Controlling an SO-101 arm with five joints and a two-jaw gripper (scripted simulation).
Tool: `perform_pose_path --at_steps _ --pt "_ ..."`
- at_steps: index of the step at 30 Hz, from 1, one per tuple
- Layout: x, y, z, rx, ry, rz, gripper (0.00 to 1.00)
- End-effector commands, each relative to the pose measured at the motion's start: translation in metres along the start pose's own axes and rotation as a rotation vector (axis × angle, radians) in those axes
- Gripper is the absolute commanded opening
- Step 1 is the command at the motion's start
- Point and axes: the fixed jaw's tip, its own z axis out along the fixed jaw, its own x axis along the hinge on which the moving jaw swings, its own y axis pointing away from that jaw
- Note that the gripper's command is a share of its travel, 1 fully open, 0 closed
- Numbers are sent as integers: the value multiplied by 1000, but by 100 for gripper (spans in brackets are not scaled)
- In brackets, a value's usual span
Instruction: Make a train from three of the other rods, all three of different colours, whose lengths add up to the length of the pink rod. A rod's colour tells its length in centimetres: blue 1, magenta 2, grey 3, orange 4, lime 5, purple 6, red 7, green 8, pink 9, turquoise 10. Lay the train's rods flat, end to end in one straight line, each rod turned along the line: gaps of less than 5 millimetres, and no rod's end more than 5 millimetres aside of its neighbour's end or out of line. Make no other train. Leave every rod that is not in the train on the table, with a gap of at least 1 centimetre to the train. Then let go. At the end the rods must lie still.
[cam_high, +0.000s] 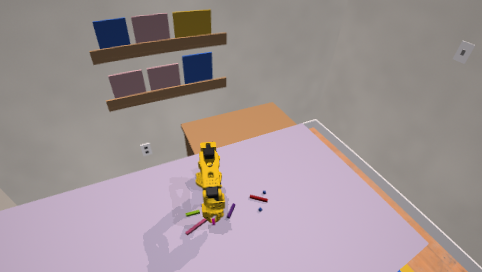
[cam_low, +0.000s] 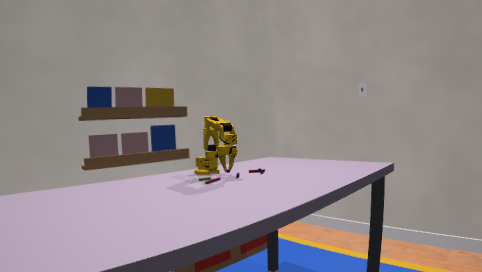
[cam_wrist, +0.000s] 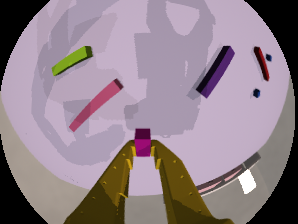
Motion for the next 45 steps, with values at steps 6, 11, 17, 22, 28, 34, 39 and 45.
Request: perform_pose_path --at_steps 6,11,17,22,28,34,39,45 --pt "14 -2 -22 0 119 5 0" --pt "14 -6 -22 3 119 27 0" --pt "15 -14 -22 11 119 86 0" --pt "15 -21 -21 17 118 129 0" --pt "15 -39 -21 32 115 244 0" --pt "13 -62 -20 50 109 386 0" --pt "11 -75 -19 59 104 463 0" --pt "5 -101 -18 77 92 621 0"
